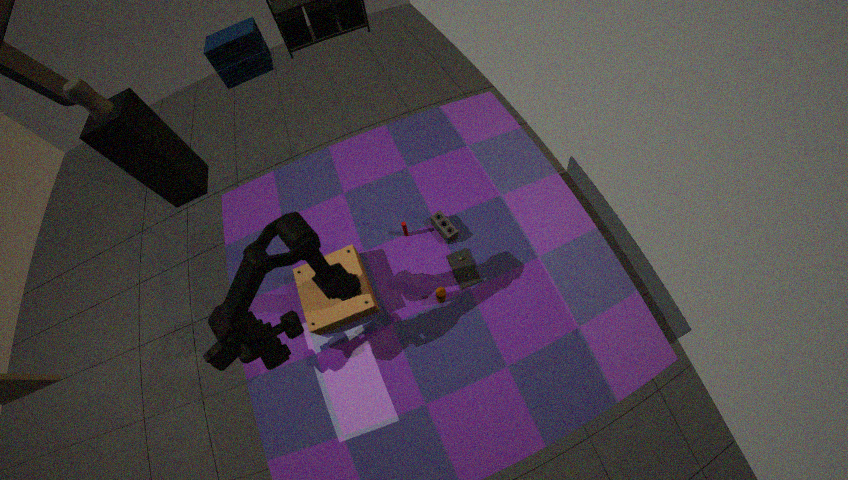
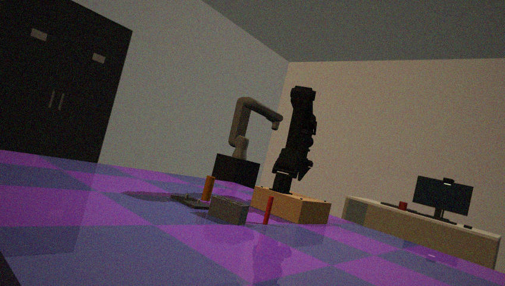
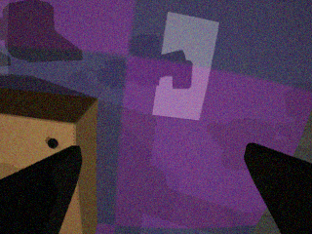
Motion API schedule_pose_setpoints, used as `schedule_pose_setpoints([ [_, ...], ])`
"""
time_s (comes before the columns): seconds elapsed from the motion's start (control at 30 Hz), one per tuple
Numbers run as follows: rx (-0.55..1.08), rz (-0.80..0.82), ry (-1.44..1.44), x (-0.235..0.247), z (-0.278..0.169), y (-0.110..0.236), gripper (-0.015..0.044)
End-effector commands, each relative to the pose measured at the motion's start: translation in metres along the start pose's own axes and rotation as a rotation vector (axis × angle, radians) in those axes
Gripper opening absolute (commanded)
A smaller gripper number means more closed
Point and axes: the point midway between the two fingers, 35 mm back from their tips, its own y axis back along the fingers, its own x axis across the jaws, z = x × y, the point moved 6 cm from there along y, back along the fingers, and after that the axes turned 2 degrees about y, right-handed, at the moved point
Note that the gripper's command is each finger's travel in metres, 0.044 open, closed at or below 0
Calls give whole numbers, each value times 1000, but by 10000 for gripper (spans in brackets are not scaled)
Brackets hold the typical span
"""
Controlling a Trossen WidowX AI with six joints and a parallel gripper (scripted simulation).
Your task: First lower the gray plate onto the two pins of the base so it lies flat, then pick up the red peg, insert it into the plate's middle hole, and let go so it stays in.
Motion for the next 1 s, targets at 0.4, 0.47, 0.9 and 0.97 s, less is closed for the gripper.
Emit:
schedule_pose_setpoints([
  [0.4,11,-10,151,20,70,7,440],
  [0.47,-1,-7,191,30,88,6,440],
  [0.9,-39,4,236,120,189,12,440],
  [0.97,-49,7,244,144,203,15,440],
])
